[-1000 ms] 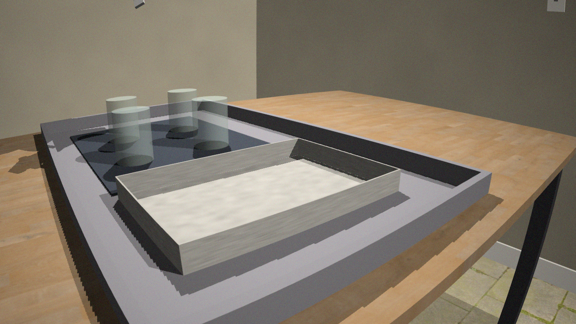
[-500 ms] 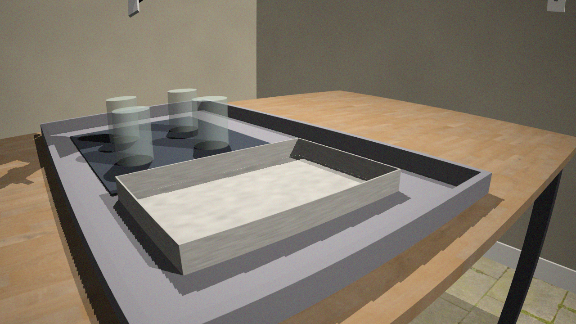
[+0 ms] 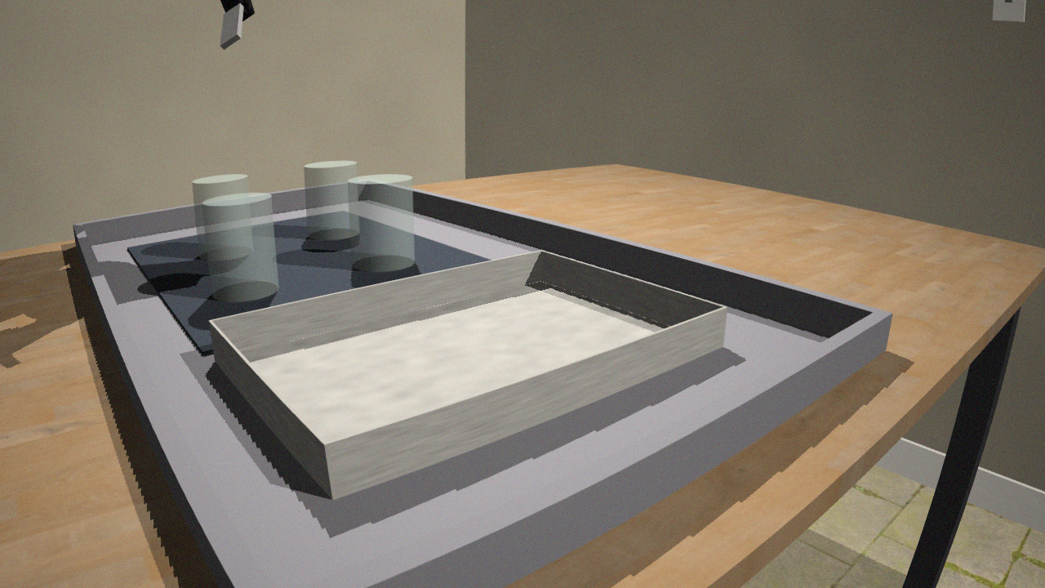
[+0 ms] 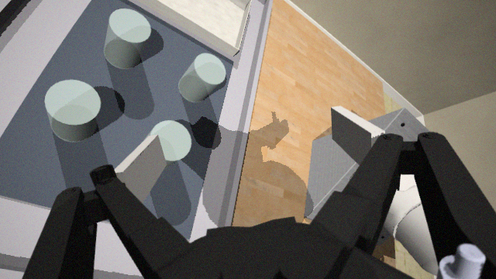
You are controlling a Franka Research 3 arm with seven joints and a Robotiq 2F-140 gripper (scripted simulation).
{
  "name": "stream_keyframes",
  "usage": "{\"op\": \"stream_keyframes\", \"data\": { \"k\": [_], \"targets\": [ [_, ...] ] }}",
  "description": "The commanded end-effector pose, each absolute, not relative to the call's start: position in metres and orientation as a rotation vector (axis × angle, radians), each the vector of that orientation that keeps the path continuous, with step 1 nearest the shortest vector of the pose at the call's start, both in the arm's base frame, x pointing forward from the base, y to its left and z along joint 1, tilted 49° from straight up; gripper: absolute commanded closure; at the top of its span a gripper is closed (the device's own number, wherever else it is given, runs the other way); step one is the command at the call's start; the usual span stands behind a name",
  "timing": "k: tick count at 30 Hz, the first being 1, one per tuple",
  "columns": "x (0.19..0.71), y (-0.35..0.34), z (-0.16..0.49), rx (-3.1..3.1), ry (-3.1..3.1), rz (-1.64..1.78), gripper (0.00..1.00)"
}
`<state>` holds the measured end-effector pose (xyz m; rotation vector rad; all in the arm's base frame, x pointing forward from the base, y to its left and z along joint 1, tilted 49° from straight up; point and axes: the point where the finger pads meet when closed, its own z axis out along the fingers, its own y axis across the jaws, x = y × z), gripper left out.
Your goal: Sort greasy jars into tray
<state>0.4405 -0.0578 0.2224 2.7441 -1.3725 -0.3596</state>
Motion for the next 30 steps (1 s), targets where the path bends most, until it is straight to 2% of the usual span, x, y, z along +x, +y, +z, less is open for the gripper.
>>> {"op": "stream_keyframes", "data": {
  "k": [1, 24, 25, 30],
  "targets": [
    [0.436, -0.065, 0.202, 2.719, -1.418, -0.37, 0.0],
    [0.372, -0.101, 0.084, 2.572, -1.547, -0.559, 0.0],
    [0.383, -0.096, 0.099, 2.465, -1.691, -0.65, 0.0],
    [0.383, -0.096, 0.099, 2.465, -1.691, -0.65, 0.0]
  ]
}}
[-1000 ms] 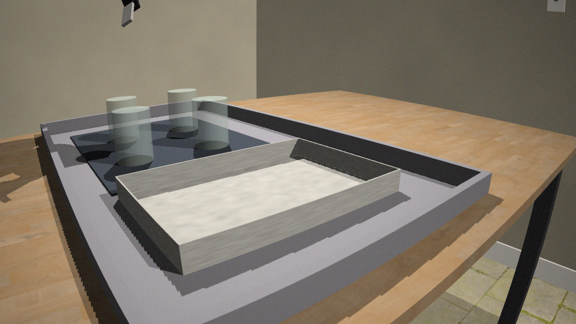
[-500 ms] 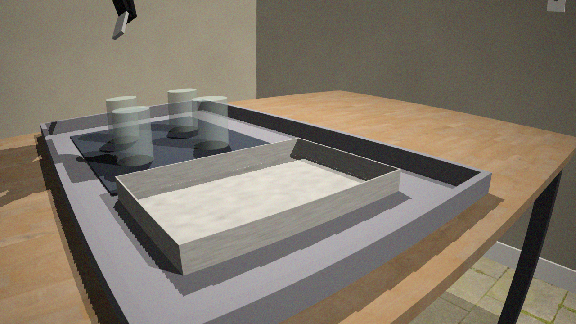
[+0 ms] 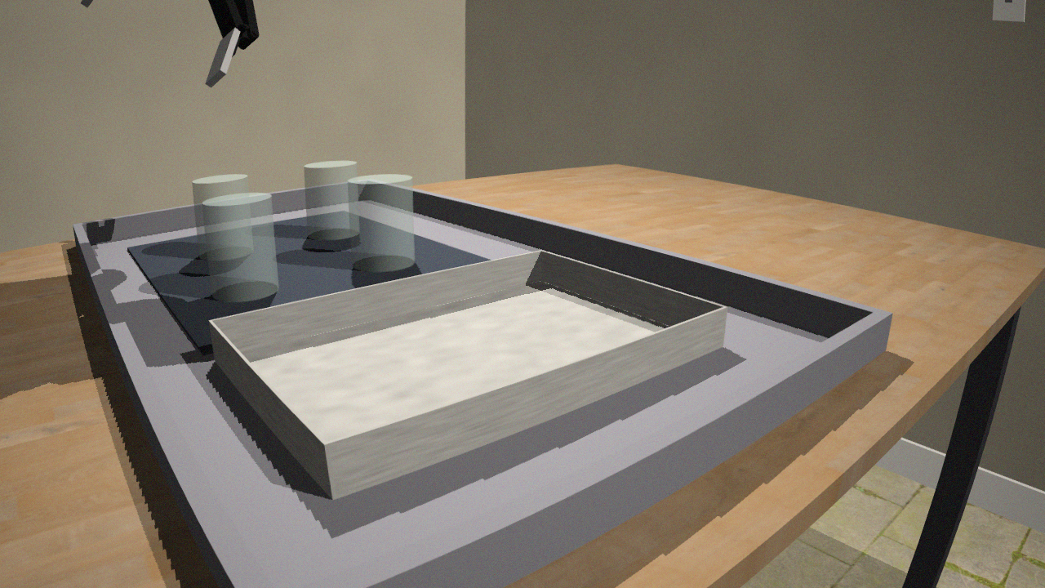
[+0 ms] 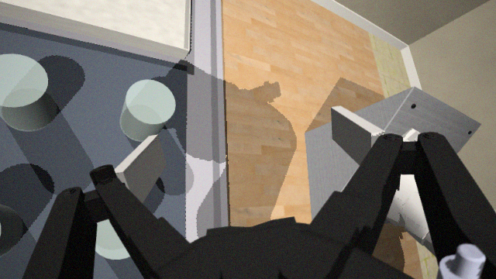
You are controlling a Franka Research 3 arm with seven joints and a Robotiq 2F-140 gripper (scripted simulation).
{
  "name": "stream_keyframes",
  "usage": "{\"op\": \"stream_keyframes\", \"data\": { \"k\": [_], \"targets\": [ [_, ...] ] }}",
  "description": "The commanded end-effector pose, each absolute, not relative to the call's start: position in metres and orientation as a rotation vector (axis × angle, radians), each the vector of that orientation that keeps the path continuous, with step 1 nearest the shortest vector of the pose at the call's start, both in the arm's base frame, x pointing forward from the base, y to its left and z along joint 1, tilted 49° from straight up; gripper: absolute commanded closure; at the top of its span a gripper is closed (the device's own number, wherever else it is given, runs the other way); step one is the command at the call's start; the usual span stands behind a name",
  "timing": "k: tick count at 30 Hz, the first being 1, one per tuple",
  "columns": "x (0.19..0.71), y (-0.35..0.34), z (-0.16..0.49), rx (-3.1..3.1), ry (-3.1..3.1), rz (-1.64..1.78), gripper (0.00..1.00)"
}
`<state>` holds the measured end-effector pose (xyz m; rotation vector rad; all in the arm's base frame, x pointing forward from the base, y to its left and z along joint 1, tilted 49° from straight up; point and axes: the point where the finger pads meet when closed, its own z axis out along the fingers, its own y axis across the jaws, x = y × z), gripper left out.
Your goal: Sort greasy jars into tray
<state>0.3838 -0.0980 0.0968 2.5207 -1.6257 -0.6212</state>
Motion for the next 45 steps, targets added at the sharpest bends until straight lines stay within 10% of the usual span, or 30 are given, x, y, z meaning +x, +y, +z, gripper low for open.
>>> {"op": "stream_keyframes", "data": {
  "k": [1, 45],
  "targets": [
    [0.383, -0.096, 0.099, 2.465, -1.691, -0.65, 0.0],
    [0.435, -0.108, 0.092, 1.94, -2.271, -0.948, 0.0]
  ]
}}
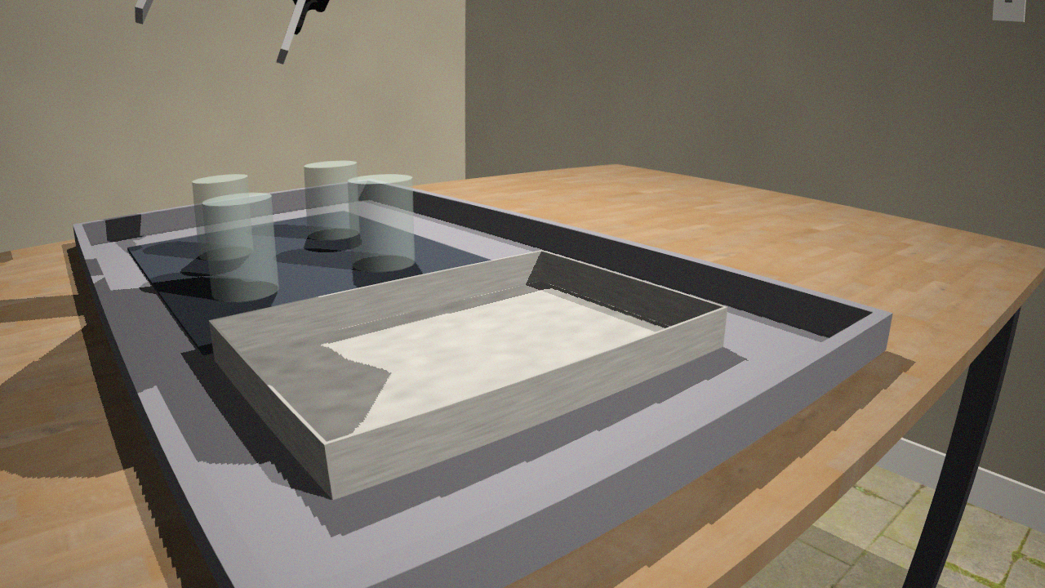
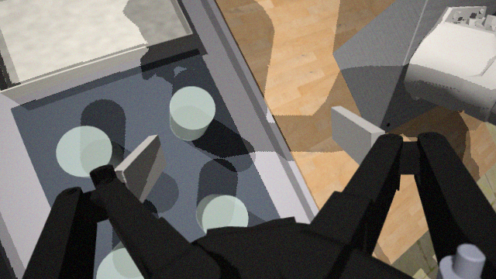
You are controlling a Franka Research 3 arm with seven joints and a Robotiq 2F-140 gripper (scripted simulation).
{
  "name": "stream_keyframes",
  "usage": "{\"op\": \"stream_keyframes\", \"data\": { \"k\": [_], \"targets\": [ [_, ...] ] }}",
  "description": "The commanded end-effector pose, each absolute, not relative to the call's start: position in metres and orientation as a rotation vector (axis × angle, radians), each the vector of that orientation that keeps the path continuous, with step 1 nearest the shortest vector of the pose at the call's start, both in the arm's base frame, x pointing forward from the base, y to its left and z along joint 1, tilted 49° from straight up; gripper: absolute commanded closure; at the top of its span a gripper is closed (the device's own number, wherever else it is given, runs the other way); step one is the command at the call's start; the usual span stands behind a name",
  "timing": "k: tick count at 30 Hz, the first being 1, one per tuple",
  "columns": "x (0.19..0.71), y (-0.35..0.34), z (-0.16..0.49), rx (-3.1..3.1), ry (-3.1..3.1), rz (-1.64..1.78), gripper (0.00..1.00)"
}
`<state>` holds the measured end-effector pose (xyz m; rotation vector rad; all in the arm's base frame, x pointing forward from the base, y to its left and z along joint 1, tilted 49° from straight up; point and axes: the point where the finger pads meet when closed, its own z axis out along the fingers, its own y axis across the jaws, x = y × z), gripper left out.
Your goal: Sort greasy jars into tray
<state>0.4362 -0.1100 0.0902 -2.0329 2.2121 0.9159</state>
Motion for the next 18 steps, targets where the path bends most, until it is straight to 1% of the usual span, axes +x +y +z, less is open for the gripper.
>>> {"op": "stream_keyframes", "data": {
  "k": [1, 5, 6, 13, 14, 18],
  "targets": [
    [0.435, -0.108, 0.092, -1.949, 2.283, 0.953, 0.0],
    [0.435, -0.108, 0.092, -1.949, 2.283, 0.953, 0.0],
    [0.444, -0.109, 0.09, -1.8, 2.364, 0.999, 0.0],
    [0.444, -0.109, 0.09, -1.8, 2.364, 0.999, 0.0],
    [0.451, -0.111, 0.089, -1.66, 2.43, 1.037, 0.0],
    [0.451, -0.111, 0.089, -1.66, 2.43, 1.037, 0.0]
  ]
}}
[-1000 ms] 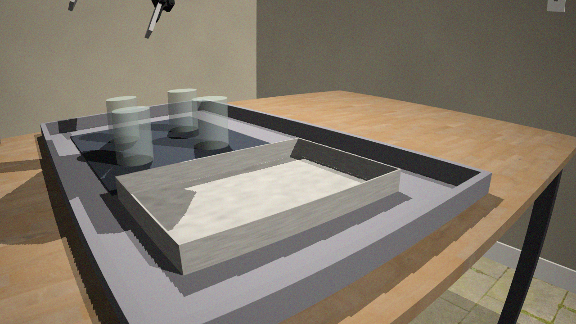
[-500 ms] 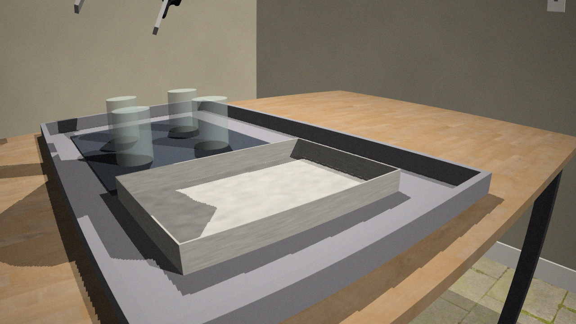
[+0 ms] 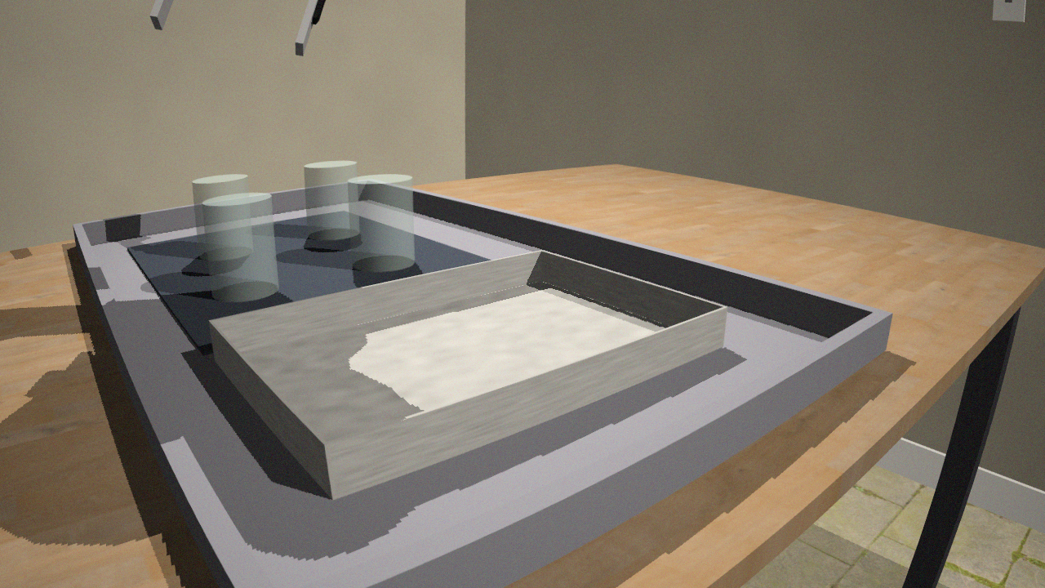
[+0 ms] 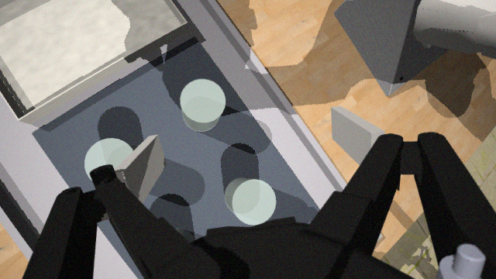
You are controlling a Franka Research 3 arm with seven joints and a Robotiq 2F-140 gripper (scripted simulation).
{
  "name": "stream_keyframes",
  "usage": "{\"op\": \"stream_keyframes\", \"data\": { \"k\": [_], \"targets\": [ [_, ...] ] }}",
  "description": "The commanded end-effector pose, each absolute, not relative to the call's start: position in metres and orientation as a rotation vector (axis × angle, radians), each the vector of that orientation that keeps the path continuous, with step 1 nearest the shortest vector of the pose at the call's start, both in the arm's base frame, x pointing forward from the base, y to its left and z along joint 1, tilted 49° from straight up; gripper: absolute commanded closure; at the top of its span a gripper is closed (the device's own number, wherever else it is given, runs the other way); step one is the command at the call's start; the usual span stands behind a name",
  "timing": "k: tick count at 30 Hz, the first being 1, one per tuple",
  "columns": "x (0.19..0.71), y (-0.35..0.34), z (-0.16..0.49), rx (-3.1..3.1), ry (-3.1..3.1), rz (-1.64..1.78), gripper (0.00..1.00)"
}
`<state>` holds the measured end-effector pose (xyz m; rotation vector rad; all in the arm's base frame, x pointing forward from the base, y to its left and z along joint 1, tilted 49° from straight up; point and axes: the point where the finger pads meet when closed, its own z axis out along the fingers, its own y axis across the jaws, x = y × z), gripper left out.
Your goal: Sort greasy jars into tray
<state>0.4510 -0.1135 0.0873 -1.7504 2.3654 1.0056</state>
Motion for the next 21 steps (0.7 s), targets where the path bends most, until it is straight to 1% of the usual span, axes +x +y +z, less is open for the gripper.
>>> {"op": "stream_keyframes", "data": {
  "k": [1, 5, 6, 13, 14, 21],
  "targets": [
    [0.451, -0.111, 0.089, -1.66, 2.43, 1.037, 0.0],
    [0.451, -0.111, 0.089, -1.66, 2.43, 1.037, 0.0],
    [0.459, -0.113, 0.088, -1.505, 2.495, 1.076, 0.0],
    [0.459, -0.113, 0.088, -1.505, 2.495, 1.076, 0.0],
    [0.465, -0.114, 0.087, -1.36, 2.547, 1.108, 0.0],
    [0.465, -0.114, 0.087, -1.36, 2.547, 1.108, 0.0]
  ]
}}
